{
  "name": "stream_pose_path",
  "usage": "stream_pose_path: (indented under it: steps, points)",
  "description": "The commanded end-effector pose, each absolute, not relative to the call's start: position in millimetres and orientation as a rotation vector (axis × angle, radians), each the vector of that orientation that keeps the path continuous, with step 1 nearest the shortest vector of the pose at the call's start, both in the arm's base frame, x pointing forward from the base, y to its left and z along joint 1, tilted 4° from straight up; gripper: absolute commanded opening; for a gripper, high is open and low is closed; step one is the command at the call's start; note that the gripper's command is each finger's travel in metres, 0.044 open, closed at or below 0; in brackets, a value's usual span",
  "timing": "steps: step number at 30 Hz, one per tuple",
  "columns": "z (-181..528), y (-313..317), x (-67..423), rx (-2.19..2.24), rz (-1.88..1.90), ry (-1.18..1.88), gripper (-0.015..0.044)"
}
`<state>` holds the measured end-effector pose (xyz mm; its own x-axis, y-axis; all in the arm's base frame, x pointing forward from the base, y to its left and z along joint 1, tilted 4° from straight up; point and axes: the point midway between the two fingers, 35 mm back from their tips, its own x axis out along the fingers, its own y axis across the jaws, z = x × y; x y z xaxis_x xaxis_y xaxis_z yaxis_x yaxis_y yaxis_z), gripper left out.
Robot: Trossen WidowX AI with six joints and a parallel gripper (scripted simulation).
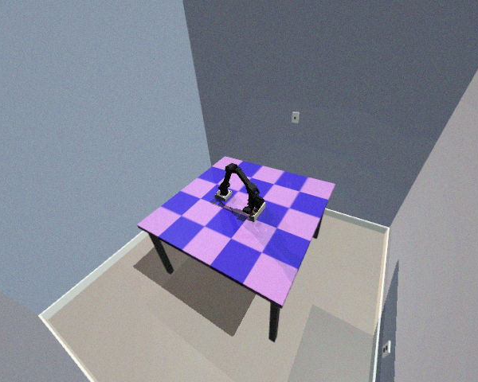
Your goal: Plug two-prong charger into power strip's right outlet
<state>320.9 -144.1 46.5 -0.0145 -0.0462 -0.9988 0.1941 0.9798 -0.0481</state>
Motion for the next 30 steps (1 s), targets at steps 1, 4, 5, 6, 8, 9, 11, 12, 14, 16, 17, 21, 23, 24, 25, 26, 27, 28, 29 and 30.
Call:
stream_pose_path:
  steps: [1,4,5,6,8,9,11,12,14,16,17,21,23,24,25,26,27,28,29,30]
  points:
    - [47.6,-145.5,328.8,0.114,-0.192,1.543,0.0]
    - [48.0,-145.4,328.7,0.114,-0.192,1.543,0.0]
    - [48.1,-145.4,328.7,0.114,-0.192,1.543,0.0]
    - [48.2,-145.4,328.7,0.114,-0.192,1.543,0.0]
    - [48.5,-145.4,328.7,0.114,-0.192,1.543,0.0]
    - [48.6,-145.4,328.7,0.114,-0.192,1.543,0.0]
    - [46.5,-144.1,320.9,0.117,-0.191,1.575,0.0]
    - [46.5,-144.1,320.9,0.117,-0.191,1.575,0.0]
    - [46.5,-144.1,320.9,0.117,-0.191,1.575,0.0]
    - [46.5,-144.1,320.9,0.117,-0.191,1.575,0.0]
    - [46.5,-144.1,320.9,0.117,-0.191,1.575,0.0]
    - [46.5,-144.1,320.9,0.117,-0.191,1.575,0.0053]
    - [46.5,-144.1,320.9,0.117,-0.191,1.575,0.0105]
    - [46.5,-144.1,320.9,0.117,-0.191,1.575,0.0131]
    - [46.5,-144.1,320.9,0.117,-0.191,1.575,0.0157]
    - [46.5,-144.1,320.9,0.117,-0.191,1.575,0.0184]
    - [46.5,-144.1,320.9,0.117,-0.191,1.575,0.021]
    - [46.5,-144.1,320.9,0.117,-0.191,1.575,0.0236]
    - [46.5,-144.1,320.9,0.117,-0.191,1.575,0.0263]
    - [46.5,-144.1,320.9,0.117,-0.191,1.575,0.0289]
